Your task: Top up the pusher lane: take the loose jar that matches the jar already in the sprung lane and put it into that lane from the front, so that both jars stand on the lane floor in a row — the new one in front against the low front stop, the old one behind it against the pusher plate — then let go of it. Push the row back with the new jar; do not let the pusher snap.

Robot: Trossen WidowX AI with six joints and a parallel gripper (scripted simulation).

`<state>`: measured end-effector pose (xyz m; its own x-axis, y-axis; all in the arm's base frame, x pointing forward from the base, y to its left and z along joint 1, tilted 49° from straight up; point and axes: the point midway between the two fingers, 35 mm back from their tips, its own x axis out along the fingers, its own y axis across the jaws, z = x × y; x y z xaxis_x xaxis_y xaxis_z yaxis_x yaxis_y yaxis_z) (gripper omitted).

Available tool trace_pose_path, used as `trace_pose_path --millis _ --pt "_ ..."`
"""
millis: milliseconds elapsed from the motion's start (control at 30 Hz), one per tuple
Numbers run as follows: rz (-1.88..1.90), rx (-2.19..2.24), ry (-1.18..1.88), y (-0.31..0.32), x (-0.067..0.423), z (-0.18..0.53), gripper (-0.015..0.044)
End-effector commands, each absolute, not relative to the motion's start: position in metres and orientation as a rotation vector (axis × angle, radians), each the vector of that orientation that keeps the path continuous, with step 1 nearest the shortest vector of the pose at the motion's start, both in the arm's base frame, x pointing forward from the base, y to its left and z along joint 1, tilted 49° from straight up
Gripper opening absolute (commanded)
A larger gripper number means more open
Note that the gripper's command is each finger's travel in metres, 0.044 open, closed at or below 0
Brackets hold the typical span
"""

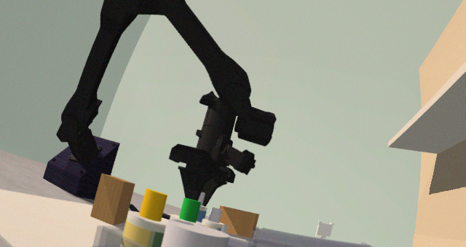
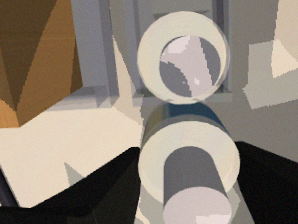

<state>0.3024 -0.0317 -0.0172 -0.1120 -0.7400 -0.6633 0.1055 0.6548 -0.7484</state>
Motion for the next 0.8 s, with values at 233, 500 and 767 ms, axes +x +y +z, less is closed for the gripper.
trace_pose_path --millis 233,500,767 --pt "-0.780 -0.548 1.514 -0.0325 0.3102 -0.0165 0.0000" --pt "-0.780 -0.548 1.514 -0.0330 0.3129 -0.0165 0.0000" --pt "-0.780 -0.548 1.514 -0.0334 0.3156 -0.0164 0.0000"
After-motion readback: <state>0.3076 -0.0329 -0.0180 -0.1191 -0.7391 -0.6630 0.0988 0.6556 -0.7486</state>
